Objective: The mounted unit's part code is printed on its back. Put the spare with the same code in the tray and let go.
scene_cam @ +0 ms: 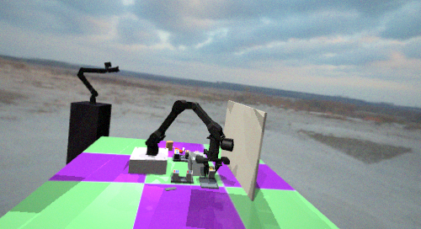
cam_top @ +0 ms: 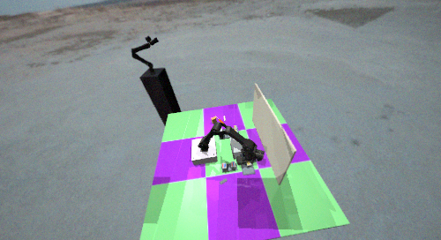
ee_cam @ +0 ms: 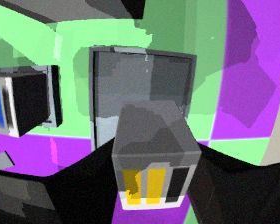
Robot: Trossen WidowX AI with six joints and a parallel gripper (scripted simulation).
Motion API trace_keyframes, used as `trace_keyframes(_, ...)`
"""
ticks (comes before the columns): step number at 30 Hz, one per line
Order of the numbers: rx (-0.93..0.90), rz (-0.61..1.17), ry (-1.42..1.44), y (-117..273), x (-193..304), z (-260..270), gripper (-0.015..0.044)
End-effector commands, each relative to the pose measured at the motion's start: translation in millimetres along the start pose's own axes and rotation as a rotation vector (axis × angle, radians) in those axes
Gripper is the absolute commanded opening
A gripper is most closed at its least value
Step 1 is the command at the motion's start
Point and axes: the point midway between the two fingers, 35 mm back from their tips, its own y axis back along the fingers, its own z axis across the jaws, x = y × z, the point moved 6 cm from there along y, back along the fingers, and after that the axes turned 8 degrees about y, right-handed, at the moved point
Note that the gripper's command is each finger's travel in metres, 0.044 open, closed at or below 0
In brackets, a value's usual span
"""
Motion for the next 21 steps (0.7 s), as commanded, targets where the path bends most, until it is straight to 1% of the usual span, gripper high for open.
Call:
trace_keyframes(1, -0.003, 0.002, 0.004, -5, 0, 1, 0.0)
trace_keyframes(21, -0.003, 0.001, 0.004, -25, -3, 4, 0.0)
